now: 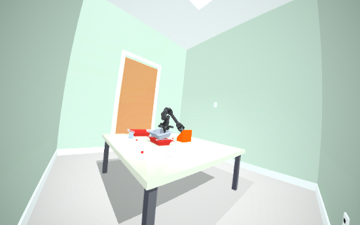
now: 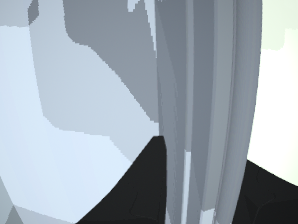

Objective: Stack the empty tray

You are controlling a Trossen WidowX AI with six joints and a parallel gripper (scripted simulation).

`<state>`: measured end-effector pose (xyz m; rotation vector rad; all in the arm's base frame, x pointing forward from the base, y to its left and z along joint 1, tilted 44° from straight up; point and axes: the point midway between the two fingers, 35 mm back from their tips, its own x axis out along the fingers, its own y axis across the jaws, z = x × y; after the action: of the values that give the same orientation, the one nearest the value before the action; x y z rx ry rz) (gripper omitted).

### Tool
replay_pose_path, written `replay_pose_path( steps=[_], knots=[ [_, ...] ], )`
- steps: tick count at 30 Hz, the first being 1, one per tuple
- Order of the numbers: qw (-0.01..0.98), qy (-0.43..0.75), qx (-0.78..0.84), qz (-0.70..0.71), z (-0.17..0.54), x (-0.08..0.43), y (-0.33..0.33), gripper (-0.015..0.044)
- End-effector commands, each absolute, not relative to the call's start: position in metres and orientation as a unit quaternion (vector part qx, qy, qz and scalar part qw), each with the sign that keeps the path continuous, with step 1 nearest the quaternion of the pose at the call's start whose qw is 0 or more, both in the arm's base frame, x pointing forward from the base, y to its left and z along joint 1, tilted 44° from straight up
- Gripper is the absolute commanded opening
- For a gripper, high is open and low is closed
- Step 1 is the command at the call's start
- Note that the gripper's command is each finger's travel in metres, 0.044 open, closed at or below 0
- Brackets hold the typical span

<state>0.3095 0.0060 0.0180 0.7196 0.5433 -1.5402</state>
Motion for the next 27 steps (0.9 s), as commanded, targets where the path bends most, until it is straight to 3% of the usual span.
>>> replay_pose_path(
  steps=[1,27],
  knots=[
    [0.621,0.242,0.310,-0.678,0.0126,0.3038,-0.0005,0.0000],
    [0.621,0.242,0.310,-0.678,0.0102,0.3024,-0.0026,0.0000]
  ],
)
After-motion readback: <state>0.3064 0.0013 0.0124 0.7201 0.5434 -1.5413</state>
